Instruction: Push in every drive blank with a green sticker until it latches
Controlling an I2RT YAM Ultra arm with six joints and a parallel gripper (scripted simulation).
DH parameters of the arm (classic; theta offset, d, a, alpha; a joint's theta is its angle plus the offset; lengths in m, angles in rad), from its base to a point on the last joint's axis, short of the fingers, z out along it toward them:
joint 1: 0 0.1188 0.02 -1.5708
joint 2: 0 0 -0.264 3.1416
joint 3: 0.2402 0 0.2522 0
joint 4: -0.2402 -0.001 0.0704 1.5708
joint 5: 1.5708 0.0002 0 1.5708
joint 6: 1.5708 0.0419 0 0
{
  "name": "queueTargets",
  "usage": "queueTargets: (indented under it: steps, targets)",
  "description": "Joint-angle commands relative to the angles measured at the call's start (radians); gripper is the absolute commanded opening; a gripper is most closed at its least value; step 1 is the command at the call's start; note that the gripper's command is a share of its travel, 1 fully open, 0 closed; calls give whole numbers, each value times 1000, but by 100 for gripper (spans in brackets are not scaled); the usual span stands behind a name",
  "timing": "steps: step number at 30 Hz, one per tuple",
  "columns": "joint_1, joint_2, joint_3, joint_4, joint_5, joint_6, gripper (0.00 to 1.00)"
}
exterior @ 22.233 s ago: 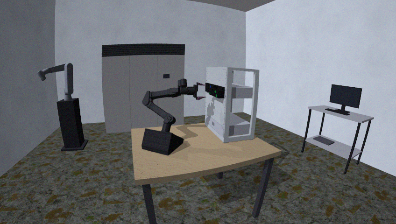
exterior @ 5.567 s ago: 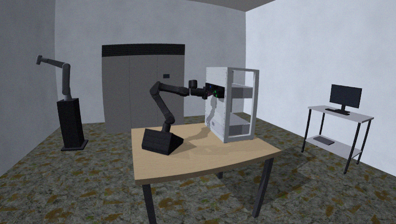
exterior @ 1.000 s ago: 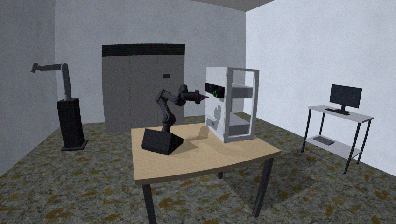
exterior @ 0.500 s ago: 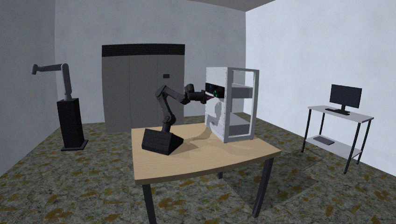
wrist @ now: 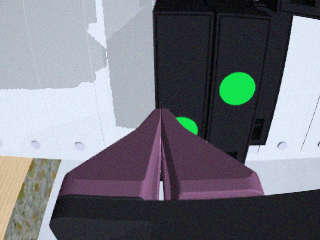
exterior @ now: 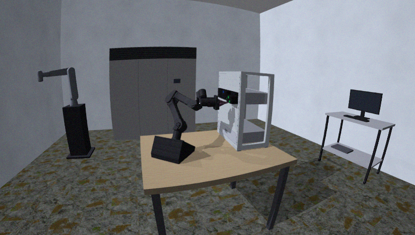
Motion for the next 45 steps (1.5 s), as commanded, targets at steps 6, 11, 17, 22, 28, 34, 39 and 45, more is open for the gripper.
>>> queueTargets:
  steps: [6,11,17,22,28,34,39,45]
  targets:
    - [-41,32,67,-15,-14,23,0]
    - [-43,16,72,-11,-8,24,0]
    - [-43,16,72,-11,-7,24,0]
    - [-42,19,72,-11,-6,23,0]
    - [7,60,89,-19,22,-4,0]
    - [15,44,94,-18,30,-2,0]
    - [16,46,95,-19,30,-2,0]
    - [39,85,120,-35,52,-19,0]
